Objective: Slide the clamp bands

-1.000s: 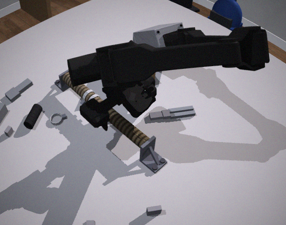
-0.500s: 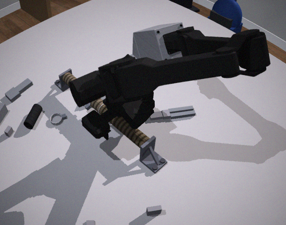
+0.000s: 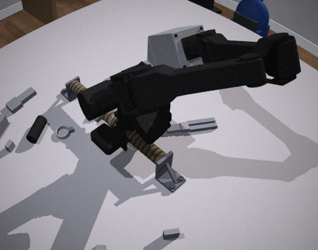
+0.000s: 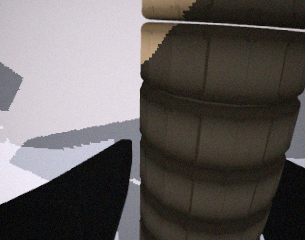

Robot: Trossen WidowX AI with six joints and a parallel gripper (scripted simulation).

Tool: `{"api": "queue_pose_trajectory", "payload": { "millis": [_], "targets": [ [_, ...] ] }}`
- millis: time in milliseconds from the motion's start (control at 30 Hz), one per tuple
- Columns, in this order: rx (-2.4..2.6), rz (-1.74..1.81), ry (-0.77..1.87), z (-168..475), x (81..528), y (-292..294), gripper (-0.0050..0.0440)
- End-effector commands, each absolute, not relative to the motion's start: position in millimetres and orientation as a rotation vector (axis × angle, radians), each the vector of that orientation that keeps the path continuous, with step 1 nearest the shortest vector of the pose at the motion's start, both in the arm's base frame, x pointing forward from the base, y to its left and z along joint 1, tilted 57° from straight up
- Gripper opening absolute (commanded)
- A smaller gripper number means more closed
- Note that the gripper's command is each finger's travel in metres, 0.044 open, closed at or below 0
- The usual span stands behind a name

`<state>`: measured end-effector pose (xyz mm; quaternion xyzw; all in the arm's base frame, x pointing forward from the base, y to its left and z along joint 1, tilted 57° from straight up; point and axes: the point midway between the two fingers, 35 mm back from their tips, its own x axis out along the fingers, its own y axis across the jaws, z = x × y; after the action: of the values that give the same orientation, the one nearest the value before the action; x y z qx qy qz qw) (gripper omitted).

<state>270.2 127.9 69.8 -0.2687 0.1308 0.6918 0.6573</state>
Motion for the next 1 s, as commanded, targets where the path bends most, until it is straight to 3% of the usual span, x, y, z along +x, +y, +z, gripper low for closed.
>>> {"api": "queue_pose_trajectory", "payload": {
  "millis": [0, 733, 767, 833, 900, 967],
  "targets": [
    [-0.608, 1.565, 0.293, 70.6, 270.4, 128.1, 0.0187],
    [-0.608, 1.565, 0.293, 70.6, 270.4, 128.1, 0.007],
    [-0.608, 1.565, 0.293, 70.6, 270.4, 128.1, 0.0046],
    [-0.608, 1.565, 0.293, 70.6, 270.4, 128.1, 0.0046],
    [-0.608, 1.565, 0.293, 70.6, 270.4, 128.1, 0.0],
    [-0.608, 1.565, 0.293, 70.6, 270.4, 128.1, 0.0]
  ]
}}
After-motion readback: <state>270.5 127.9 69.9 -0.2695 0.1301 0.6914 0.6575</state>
